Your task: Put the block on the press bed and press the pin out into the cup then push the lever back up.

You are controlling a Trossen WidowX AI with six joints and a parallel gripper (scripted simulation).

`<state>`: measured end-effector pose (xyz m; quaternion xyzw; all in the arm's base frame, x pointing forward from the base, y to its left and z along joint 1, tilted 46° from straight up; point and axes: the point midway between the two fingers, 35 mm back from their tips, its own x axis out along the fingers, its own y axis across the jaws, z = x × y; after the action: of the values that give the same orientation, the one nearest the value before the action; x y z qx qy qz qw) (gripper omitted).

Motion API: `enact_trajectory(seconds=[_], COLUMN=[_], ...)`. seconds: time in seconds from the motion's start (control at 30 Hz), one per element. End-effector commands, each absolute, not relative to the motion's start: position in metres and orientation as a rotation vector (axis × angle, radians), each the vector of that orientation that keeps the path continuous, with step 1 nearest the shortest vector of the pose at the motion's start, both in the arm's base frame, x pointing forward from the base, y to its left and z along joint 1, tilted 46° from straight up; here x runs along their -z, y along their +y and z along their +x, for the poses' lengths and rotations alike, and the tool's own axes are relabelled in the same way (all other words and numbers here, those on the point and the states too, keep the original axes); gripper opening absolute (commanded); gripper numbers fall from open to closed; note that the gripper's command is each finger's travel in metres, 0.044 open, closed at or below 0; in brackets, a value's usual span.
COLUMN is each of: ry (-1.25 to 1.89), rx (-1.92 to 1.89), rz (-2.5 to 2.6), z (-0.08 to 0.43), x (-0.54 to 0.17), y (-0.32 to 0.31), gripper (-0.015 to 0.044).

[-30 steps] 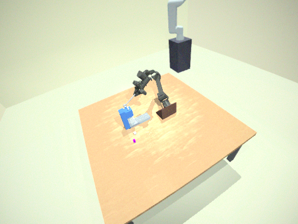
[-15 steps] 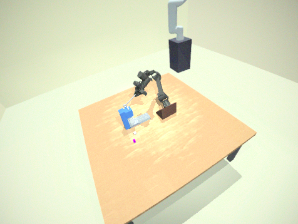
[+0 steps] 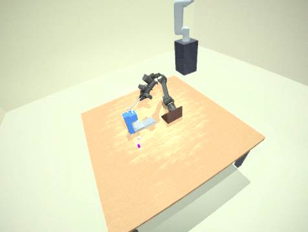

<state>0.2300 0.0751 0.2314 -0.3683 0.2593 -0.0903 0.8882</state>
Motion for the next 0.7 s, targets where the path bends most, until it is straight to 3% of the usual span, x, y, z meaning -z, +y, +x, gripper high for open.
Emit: enact_trajectory(seconds=[0.0, 0.67], ry=[0.549, 0.55], rx=[0.193, 0.193], rz=[-0.779, -0.779], z=[0.2282, 0.2255], x=[-0.2273, -0.2215], y=[0.0702, 0.0641], gripper=[0.0, 0.0])
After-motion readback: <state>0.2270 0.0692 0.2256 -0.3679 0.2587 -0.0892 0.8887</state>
